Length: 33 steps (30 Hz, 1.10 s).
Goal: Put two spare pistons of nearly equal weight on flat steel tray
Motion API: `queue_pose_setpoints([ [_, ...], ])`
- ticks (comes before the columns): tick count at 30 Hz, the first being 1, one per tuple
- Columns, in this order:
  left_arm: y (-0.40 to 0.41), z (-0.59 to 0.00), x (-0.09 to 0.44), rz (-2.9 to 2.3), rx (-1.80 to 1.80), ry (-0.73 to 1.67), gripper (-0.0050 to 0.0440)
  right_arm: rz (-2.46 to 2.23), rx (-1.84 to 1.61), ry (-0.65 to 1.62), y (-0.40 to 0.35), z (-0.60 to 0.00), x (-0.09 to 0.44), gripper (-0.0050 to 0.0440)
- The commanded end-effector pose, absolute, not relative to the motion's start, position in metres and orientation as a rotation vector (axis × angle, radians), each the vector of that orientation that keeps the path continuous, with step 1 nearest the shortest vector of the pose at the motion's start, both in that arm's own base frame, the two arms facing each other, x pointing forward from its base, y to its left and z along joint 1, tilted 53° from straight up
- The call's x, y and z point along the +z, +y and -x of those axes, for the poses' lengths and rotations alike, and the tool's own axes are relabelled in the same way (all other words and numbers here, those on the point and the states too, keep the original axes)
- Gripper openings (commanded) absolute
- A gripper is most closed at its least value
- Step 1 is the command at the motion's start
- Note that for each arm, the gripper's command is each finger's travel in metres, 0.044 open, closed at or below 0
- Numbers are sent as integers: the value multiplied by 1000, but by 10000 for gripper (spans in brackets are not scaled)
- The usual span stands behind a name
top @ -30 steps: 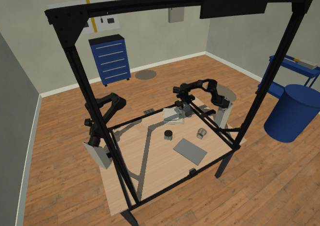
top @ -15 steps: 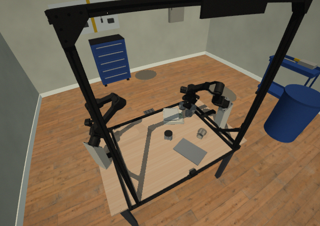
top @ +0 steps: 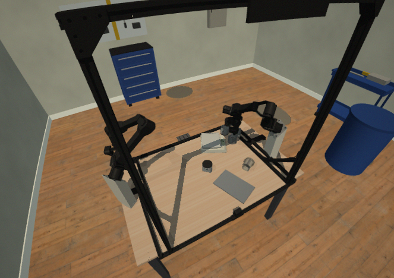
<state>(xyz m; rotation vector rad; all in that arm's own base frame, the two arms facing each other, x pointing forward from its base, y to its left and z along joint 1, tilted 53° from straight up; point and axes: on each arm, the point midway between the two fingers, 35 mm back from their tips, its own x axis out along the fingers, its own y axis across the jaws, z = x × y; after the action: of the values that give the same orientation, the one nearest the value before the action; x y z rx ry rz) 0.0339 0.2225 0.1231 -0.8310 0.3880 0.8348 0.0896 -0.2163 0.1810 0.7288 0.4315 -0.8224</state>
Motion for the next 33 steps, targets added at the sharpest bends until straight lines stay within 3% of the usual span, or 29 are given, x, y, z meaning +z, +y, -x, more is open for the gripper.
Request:
queue_pose_setpoints([
  [1, 222, -34, 123, 830, 832, 386, 440, -660, -797, 451, -213, -93, 182, 158],
  [22, 222, -34, 123, 830, 832, 386, 440, -204, -643, 613, -142, -156, 191, 158],
  [33, 222, -34, 123, 830, 832, 386, 440, -131, -768, 534, -130, -167, 192, 158],
])
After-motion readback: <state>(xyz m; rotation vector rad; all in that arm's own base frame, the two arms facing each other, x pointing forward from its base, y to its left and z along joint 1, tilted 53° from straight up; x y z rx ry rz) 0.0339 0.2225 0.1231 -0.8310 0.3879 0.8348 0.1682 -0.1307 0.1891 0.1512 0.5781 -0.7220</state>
